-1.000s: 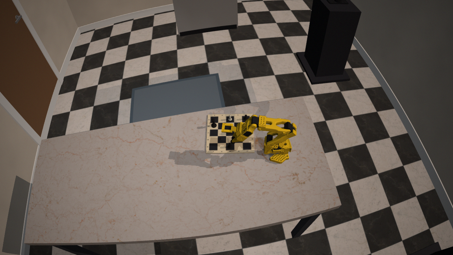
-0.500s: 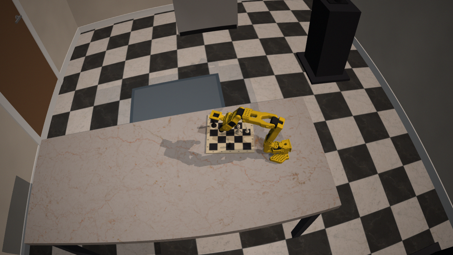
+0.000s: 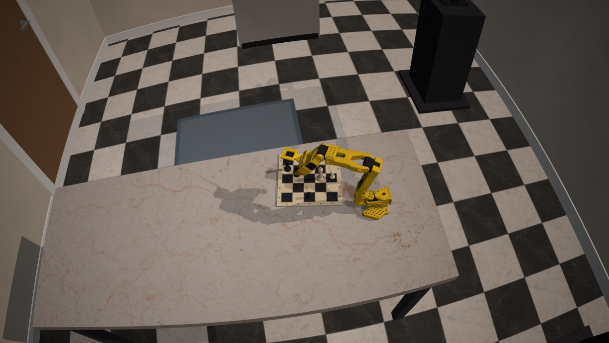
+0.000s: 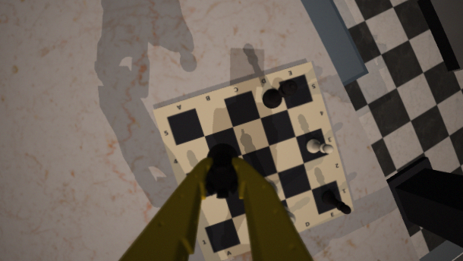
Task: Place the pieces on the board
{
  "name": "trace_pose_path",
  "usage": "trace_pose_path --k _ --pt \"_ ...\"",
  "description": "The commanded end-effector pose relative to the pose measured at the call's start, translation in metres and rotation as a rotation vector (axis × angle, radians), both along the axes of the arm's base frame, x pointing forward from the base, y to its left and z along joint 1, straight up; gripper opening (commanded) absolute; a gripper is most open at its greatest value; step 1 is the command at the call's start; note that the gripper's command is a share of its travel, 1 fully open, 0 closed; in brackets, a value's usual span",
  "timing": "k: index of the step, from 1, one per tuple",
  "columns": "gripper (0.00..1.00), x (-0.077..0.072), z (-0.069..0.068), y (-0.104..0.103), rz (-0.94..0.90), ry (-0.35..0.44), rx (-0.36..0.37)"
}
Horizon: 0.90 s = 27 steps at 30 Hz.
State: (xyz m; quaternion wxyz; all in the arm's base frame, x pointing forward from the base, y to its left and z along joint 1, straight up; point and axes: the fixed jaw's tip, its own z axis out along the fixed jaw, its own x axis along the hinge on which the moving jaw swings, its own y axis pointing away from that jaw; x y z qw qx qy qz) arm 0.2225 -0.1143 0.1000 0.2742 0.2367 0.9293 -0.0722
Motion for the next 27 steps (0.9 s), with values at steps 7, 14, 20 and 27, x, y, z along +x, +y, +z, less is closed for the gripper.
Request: trace_pose_path --k 7,14,20,27 --pt "0.00 -0.0016 -0.0083 0.0000 -0.001 0.021 0.012" --pt "0.00 -0.0029 -0.0129 0.0013 0.001 0.022 0.012" --pt "0.00 -0.0032 -0.0138 0.0016 0.001 0.022 0.012" --pt "0.00 -0.0031 -0.0143 0.0016 0.001 0.022 0.012"
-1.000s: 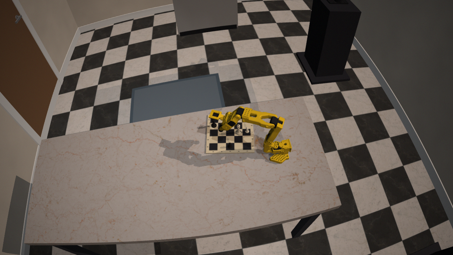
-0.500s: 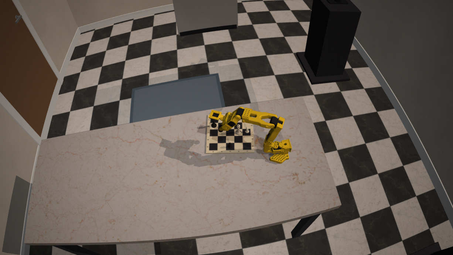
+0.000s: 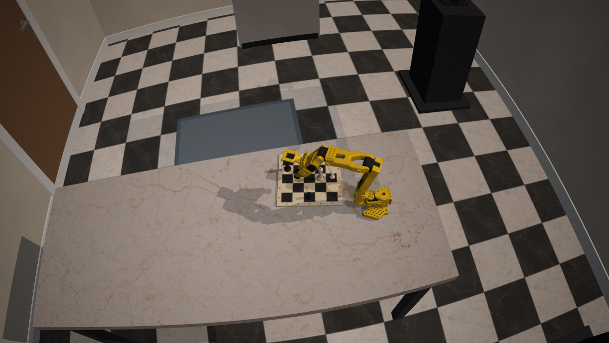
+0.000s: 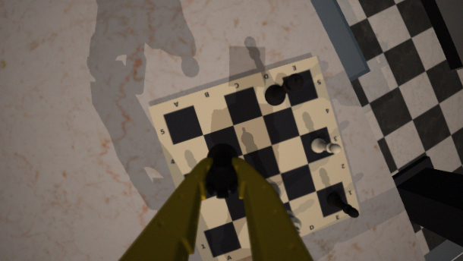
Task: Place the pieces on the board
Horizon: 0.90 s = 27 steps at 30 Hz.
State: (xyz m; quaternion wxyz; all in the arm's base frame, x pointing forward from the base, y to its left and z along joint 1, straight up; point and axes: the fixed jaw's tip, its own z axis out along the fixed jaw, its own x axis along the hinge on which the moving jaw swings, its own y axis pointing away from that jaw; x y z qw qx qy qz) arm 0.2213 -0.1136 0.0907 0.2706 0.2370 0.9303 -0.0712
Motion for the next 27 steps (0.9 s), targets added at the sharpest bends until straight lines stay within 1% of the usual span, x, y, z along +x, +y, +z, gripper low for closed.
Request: trace_pose_path --k 1,7,14,16,27 --pt "0.00 -0.002 -0.005 0.001 0.001 0.015 0.008" --pt "0.00 -0.002 -0.009 0.001 0.001 0.015 0.008" --pt "0.00 -0.002 -0.019 0.001 0.001 0.015 0.008" --pt "0.00 -0.002 -0.019 0.001 0.001 0.015 0.008" --pt "0.00 -0.001 -0.042 0.001 0.001 0.015 0.008"
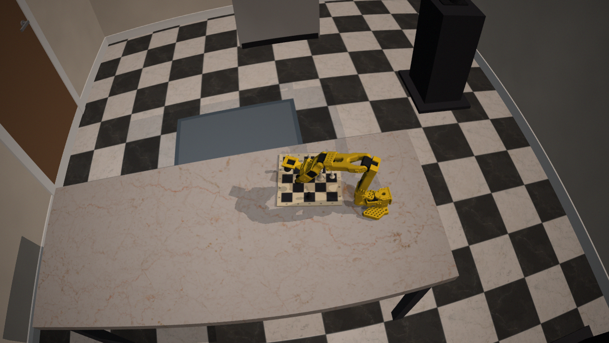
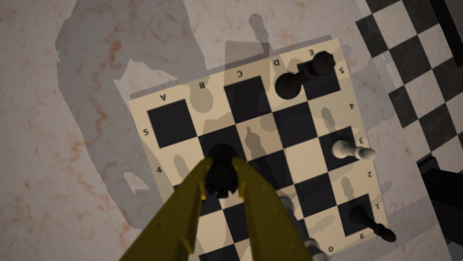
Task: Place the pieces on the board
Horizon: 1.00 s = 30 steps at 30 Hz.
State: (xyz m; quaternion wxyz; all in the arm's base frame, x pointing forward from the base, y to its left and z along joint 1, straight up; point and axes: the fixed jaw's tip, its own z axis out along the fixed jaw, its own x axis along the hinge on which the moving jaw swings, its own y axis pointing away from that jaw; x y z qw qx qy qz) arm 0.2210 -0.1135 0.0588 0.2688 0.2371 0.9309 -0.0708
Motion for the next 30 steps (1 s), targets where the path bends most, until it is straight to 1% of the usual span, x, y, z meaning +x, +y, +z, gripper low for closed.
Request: trace_pose_path --k 1,4,6,11,16,21,30 --pt "0.00 -0.001 -0.012 0.000 0.001 0.012 0.006" --pt "0.00 -0.001 -0.018 0.000 0.001 0.012 0.007" --pt "0.00 -0.001 -0.018 0.000 0.001 0.012 0.007" --pt "0.00 -0.001 -0.026 0.000 0.001 0.012 0.007" --pt "0.00 -0.001 -0.032 0.000 0.001 0.012 0.007" --pt "0.00 -0.001 -0.034 0.000 0.001 0.012 0.007" --pt "0.00 -0.001 -0.035 0.000 0.001 0.012 0.007"
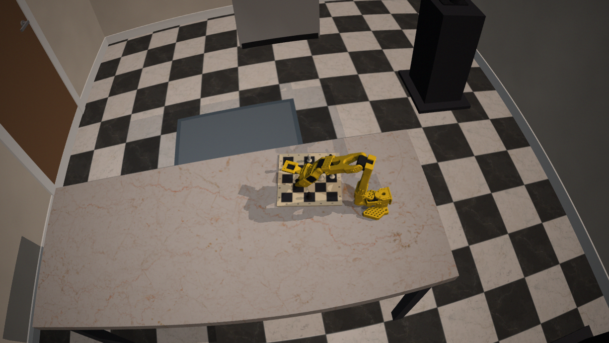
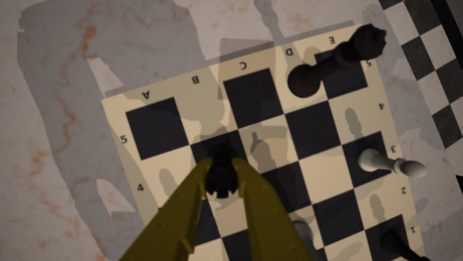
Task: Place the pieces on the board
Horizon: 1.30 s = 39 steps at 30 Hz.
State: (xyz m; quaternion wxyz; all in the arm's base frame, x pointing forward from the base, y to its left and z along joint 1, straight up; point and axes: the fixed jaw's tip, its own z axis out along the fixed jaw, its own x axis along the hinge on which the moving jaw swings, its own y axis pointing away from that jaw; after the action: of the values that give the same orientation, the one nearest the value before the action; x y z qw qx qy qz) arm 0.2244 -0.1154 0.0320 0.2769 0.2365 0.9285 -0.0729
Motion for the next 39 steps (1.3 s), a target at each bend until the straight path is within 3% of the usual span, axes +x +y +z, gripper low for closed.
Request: trace_pose_path --k 1,15,39 --pt "0.00 -0.005 -0.008 0.003 0.002 0.028 0.015" --pt "0.00 -0.007 -0.007 0.005 0.005 0.028 0.015" --pt "0.00 0.000 0.006 0.002 0.010 0.027 0.015"
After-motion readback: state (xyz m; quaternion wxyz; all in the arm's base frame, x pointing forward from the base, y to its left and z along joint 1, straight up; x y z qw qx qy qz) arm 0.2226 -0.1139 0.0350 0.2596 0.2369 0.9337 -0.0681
